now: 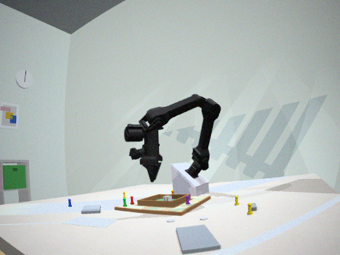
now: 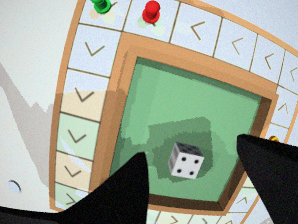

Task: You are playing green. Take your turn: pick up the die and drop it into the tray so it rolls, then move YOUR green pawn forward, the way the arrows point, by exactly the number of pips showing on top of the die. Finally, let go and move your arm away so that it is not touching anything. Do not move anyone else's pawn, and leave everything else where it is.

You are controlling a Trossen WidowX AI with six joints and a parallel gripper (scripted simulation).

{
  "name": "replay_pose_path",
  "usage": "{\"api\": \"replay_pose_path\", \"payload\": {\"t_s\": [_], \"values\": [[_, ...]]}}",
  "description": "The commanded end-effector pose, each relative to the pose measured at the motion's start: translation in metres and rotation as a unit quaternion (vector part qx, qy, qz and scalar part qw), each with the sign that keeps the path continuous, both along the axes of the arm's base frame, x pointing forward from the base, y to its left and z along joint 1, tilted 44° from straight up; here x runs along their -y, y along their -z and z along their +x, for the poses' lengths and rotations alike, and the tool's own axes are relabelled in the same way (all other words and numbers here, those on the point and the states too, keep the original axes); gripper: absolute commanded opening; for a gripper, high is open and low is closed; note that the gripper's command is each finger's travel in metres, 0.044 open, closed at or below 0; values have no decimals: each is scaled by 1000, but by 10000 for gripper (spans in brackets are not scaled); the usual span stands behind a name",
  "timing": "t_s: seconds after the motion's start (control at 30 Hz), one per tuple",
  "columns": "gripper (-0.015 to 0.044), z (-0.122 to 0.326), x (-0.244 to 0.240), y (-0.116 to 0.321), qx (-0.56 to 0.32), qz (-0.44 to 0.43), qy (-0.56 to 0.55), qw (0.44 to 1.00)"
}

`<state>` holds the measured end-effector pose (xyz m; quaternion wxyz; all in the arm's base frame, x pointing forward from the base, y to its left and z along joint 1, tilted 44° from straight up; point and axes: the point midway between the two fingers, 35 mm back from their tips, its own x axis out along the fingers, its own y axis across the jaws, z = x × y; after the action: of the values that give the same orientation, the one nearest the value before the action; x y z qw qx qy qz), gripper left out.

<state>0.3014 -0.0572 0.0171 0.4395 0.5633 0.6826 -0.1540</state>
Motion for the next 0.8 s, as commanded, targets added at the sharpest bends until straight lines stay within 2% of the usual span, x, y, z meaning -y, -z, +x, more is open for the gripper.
{"api": "replay_pose_path", "payload": {"t_s": [0.0, 0.13, 0.37, 0.77], "values": [[200, 33, 17, 16, 139, 4, -153, 978], [200, 58, 31, 35, 260, 2, -286, 922], [200, 90, 48, 71, 432, -6, -470, 770], [200, 89, 47, 70, 436, -6, -474, 765]]}}
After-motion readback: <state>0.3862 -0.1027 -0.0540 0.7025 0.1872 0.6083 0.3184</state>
